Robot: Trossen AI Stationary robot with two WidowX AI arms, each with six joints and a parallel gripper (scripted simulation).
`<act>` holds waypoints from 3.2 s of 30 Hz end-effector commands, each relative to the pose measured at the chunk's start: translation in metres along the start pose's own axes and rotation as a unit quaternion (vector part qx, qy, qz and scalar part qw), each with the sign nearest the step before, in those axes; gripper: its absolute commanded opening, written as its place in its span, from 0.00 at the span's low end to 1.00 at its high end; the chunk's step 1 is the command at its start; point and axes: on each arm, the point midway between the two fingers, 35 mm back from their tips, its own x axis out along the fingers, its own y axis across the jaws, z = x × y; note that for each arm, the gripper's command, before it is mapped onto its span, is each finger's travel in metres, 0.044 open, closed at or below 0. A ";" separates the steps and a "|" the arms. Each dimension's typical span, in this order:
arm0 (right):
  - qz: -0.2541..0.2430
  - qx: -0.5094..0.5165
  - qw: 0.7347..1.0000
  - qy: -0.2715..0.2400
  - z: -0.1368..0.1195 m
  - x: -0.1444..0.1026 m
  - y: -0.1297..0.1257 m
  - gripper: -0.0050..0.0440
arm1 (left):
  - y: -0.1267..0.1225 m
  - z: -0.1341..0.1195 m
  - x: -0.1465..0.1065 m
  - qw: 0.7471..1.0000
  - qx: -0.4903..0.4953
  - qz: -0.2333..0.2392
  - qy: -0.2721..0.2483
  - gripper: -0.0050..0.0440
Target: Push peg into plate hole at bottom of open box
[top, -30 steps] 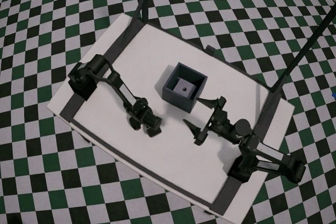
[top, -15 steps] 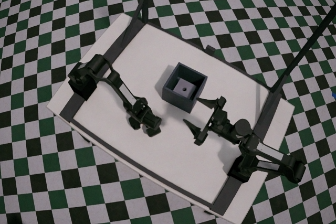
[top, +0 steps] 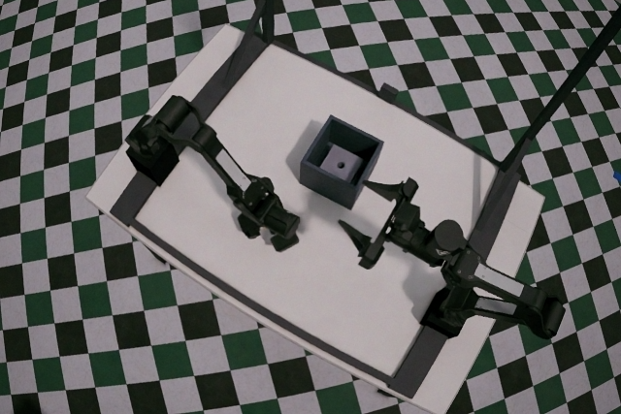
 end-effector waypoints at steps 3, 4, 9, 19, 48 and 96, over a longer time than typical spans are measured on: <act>0.014 -0.007 1.000 0.014 -0.015 -0.024 0.009 0.23 | -0.002 0.009 0.000 1.000 0.002 -0.003 -0.010 1.00; 0.014 -0.007 1.000 0.014 -0.016 -0.026 0.009 0.23 | -0.002 0.009 0.000 1.000 0.002 -0.003 -0.010 1.00; 0.012 -0.006 1.000 0.014 -0.018 -0.030 0.009 0.23 | -0.002 0.009 0.000 1.000 0.002 -0.003 -0.010 1.00; 0.006 -0.004 1.000 0.014 -0.024 -0.046 0.008 0.23 | -0.002 0.009 0.000 1.000 0.002 -0.003 -0.010 1.00; 0.114 -0.400 0.905 0.090 -0.012 -0.022 0.029 0.23 | -0.002 0.009 0.000 1.000 0.002 -0.003 -0.010 1.00; 0.353 -0.878 0.322 -0.034 0.009 -0.033 0.029 0.23 | -0.002 0.009 0.000 1.000 0.002 -0.003 -0.010 1.00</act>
